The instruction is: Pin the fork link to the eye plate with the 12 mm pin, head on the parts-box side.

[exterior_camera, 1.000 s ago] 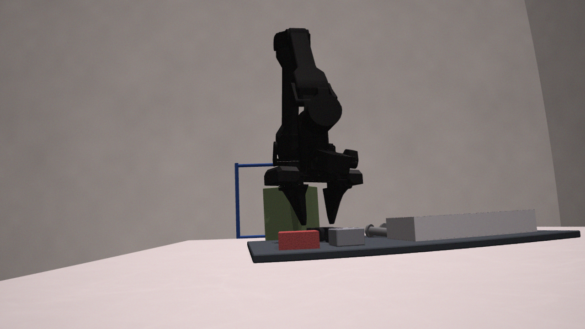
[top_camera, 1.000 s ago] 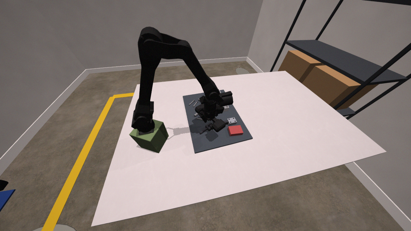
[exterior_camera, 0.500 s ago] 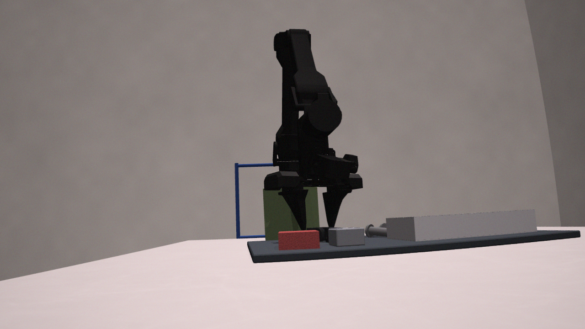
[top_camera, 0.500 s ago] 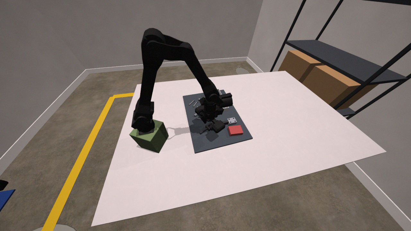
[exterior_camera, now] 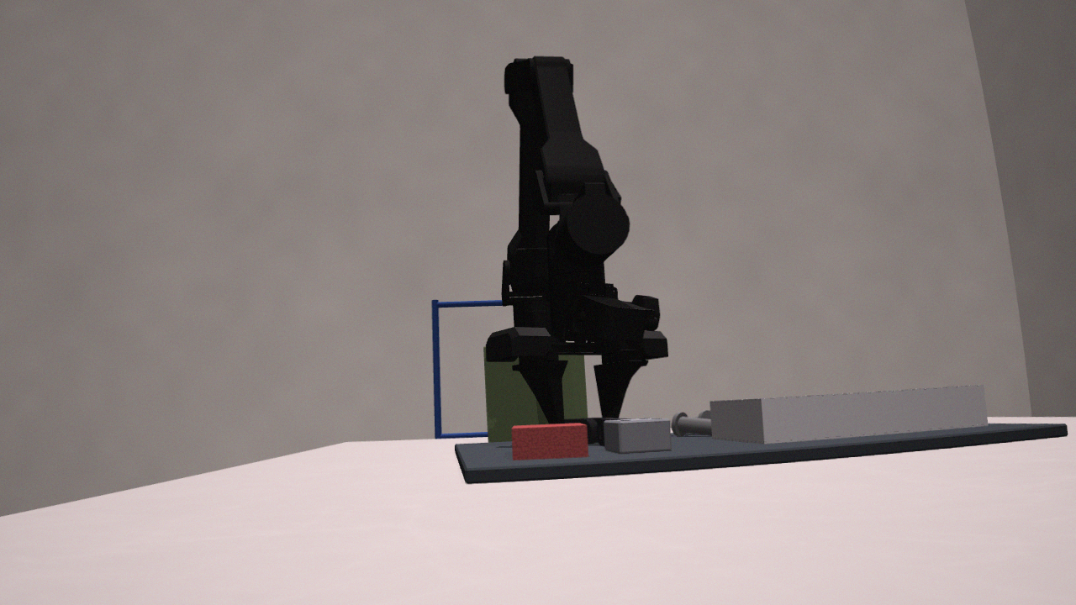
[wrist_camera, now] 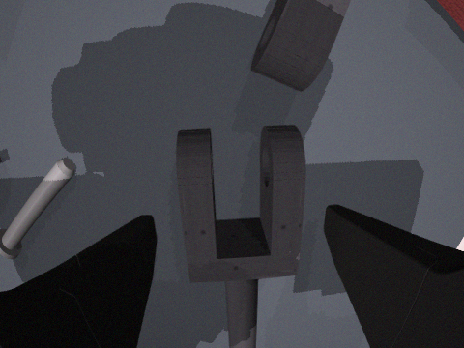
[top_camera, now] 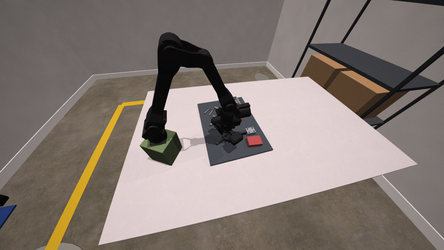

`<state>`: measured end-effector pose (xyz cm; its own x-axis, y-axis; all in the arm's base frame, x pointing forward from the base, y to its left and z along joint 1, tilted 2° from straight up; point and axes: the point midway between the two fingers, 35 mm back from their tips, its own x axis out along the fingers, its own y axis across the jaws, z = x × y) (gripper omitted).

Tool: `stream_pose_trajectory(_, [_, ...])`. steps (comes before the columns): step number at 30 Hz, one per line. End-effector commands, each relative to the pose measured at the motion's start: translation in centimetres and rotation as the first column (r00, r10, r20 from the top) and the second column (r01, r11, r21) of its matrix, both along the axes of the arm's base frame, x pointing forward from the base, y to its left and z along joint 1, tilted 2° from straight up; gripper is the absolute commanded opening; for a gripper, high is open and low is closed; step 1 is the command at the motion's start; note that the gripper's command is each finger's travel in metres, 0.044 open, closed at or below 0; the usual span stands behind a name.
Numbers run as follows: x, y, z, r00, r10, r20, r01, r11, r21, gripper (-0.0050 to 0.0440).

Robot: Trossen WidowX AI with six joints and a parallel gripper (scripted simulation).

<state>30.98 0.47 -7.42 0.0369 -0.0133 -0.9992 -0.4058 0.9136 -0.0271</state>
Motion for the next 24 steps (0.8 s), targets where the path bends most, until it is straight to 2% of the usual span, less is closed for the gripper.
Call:
stream_pose_trajectory(1, [-0.25,-0.07,-0.38,1.000,0.004,-0.010,-0.004,1.000,-0.003,0.0290])
stream_pose_trajectory(9, [-0.25,-0.07,-0.38,1.000,0.004,-0.010,-0.004,1.000,-0.003,0.0290])
stream_pose_trajectory(12, [-0.19,-0.01,-0.27,1.000,0.000,-0.008,0.000,1.000,0.000,0.0218])
stream_pose_trajectory(24, [-0.19,-0.01,-0.27,1.000,0.000,-0.008,0.000,1.000,0.000,0.0158])
